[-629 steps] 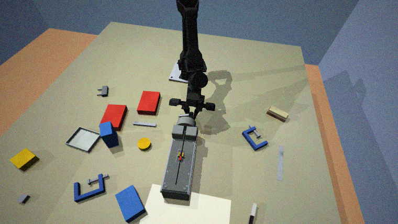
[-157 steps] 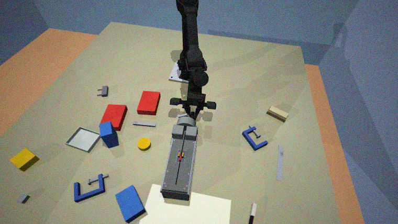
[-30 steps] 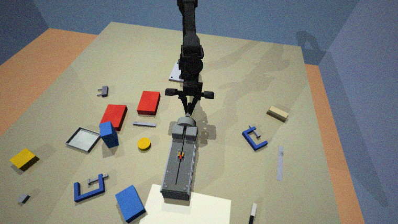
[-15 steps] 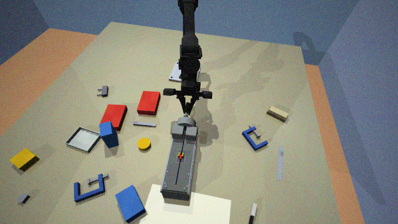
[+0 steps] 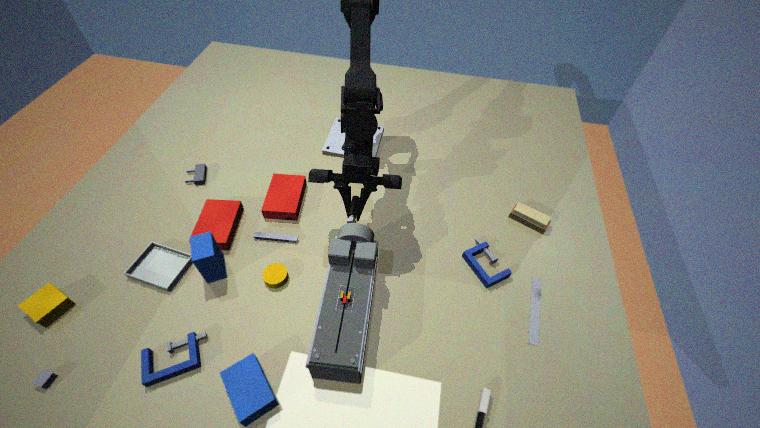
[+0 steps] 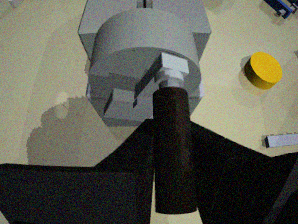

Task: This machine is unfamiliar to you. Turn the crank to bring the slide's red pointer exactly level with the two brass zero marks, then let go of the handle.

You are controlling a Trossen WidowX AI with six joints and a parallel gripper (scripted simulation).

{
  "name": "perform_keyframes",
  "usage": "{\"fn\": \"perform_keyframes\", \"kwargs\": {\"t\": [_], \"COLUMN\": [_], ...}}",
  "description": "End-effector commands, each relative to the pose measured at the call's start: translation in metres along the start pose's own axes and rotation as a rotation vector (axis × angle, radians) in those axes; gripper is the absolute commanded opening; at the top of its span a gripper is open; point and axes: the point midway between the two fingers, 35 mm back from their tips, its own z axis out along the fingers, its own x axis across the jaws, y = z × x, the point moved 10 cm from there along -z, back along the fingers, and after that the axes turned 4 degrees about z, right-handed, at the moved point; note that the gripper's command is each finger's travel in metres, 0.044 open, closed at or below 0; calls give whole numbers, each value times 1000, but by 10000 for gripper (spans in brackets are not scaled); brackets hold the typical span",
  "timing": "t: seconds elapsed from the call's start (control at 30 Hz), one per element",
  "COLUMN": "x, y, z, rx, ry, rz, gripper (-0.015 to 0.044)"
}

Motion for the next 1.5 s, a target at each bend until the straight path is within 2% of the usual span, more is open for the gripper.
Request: {"fn": "perform_keyframes", "kwargs": {"t": [0.0,1.47], "x": [-6,-19], "y": [-2,-19], "z": [3,20], "rx": [-1,-1], "ry": [-24,-25], "rz": [7,6], "gripper": [0,0]}}
